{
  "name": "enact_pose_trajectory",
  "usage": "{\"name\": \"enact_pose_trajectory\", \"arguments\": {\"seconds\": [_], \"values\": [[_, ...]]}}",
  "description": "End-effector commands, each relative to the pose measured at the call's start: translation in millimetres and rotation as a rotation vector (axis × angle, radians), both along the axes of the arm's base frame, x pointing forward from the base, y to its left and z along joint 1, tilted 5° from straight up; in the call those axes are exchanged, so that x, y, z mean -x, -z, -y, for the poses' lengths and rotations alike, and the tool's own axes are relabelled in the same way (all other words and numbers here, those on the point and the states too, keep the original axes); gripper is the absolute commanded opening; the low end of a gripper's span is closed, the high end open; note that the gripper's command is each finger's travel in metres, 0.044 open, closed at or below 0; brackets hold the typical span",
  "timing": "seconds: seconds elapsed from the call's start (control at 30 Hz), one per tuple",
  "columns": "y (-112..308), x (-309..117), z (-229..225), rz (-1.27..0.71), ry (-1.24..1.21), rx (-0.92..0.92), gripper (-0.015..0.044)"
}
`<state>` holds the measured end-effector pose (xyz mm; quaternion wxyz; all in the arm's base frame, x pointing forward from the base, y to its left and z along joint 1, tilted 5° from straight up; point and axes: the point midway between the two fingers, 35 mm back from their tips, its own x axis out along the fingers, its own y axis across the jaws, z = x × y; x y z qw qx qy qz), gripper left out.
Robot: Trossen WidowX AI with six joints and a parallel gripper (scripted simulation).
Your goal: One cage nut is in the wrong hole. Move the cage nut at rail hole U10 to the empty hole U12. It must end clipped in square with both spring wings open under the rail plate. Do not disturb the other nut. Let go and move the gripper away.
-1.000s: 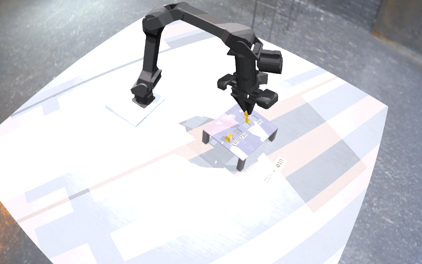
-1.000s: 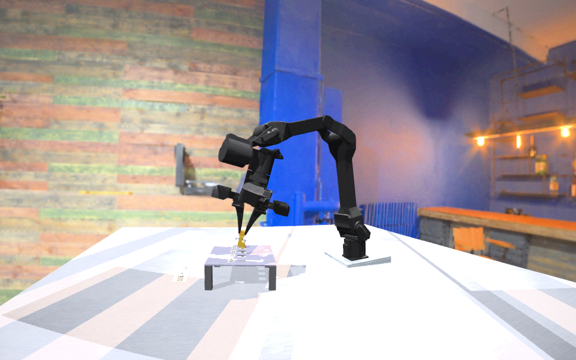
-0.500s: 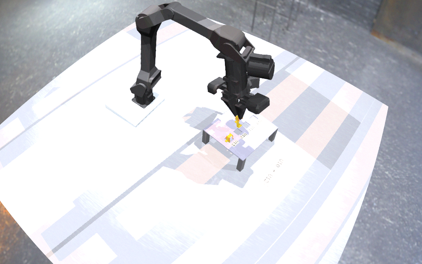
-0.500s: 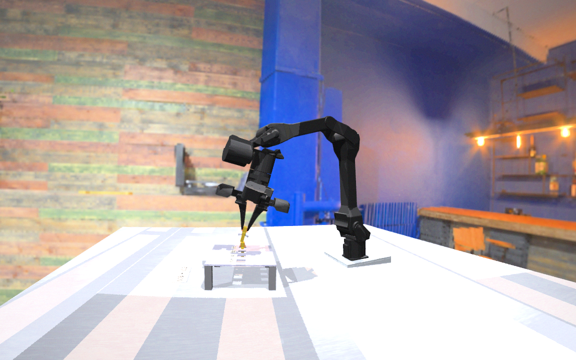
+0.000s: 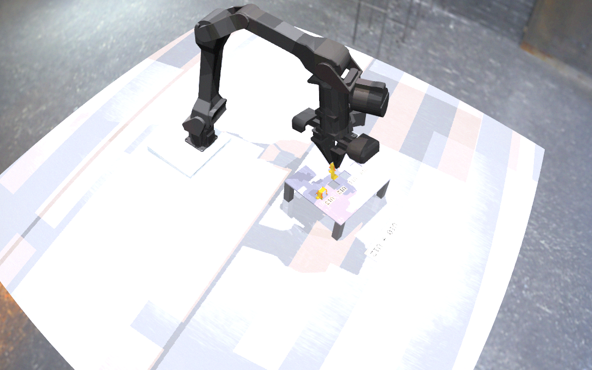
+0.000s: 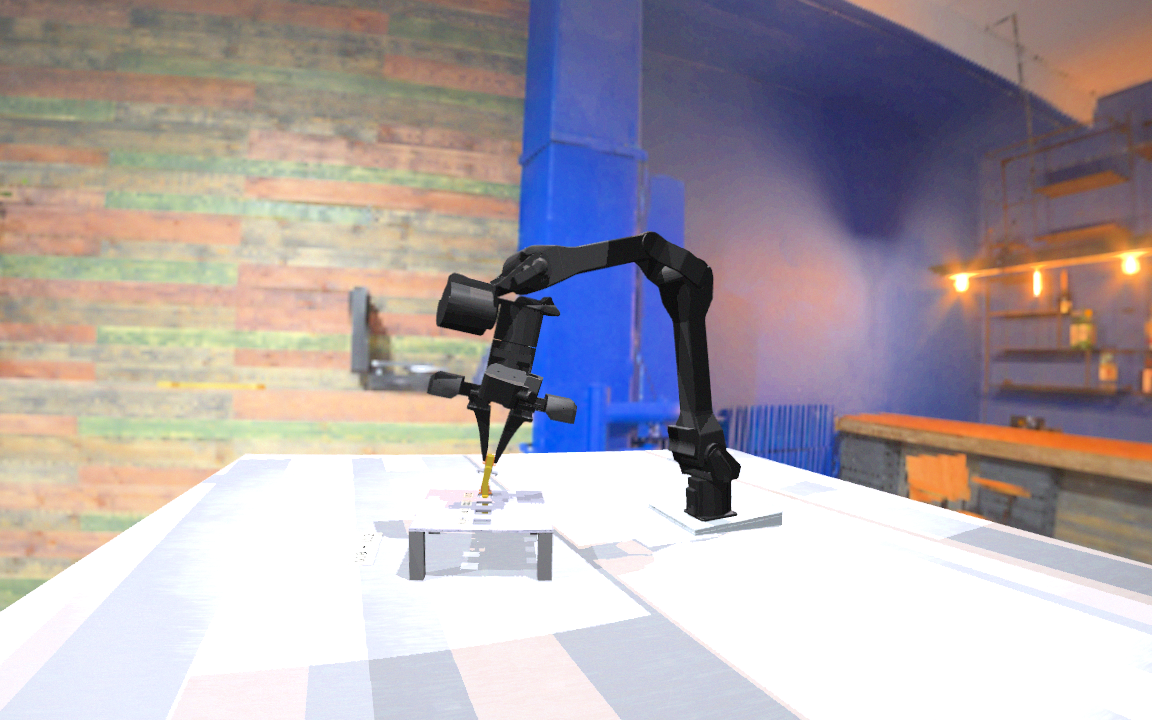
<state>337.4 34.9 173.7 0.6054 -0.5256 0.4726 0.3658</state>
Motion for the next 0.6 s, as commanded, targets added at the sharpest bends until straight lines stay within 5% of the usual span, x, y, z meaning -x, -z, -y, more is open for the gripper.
{"name": "enact_pose_trajectory", "arguments": {"seconds": [0.0,0.57], "values": [[-0.1,-2.9,-0.6,-0.014,-0.006,-0.005,0.0031],[3.6,-5.9,-0.1,-0.08,-0.007,-0.017,0.0031]]}}
